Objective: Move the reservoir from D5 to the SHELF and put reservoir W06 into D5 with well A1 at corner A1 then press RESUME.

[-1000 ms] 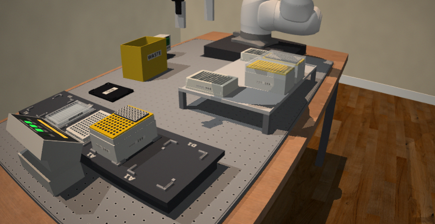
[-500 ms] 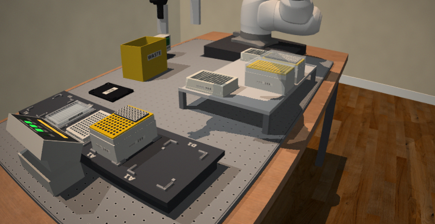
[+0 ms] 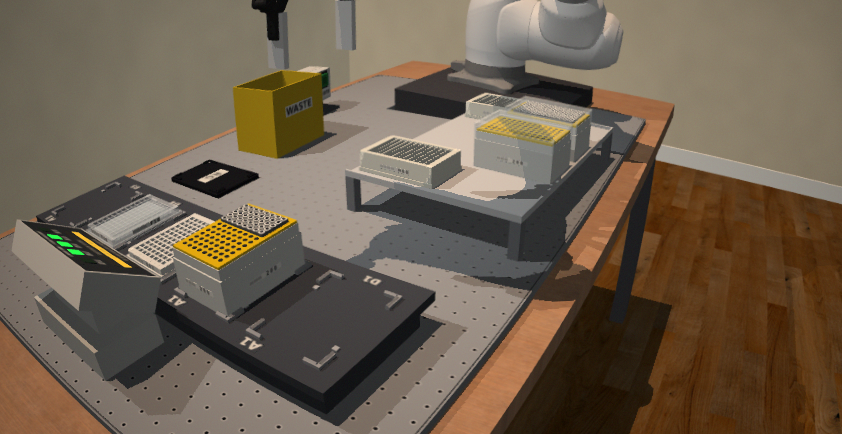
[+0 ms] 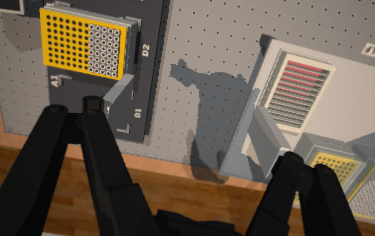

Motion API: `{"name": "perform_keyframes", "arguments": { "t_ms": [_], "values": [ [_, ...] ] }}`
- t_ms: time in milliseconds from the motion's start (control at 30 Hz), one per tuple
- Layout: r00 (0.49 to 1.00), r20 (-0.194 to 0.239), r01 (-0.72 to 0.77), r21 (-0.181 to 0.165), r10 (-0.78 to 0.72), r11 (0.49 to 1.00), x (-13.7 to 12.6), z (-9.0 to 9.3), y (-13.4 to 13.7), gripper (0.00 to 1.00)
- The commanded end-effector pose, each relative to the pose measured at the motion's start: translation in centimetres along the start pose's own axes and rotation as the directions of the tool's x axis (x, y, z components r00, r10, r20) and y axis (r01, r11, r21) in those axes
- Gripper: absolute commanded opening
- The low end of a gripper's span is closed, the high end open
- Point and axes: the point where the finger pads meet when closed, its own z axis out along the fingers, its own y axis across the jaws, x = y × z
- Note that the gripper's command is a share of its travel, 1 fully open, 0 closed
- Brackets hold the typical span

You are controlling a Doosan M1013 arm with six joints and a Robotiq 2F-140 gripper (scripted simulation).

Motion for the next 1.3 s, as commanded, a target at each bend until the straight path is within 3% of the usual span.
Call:
{"name": "perform_keyframes", "arguments": {
  "t_ms": [0,733,867,1267],
  "values": [
    [1.000,0.000,0.001,0.000,-0.001,1.000,1.2,0.0,-0.1,0.77],
    [1.000,0.000,0.001,0.000,-0.001,1.000,11.2,0.0,-0.5,0.77],
    [1.000,0.000,0.001,0.000,-0.001,1.000,11.4,0.0,-0.5,0.77],
    [1.000,0.000,0.001,0.000,-0.001,1.000,11.7,0.0,5.4,0.77]
  ]
}}
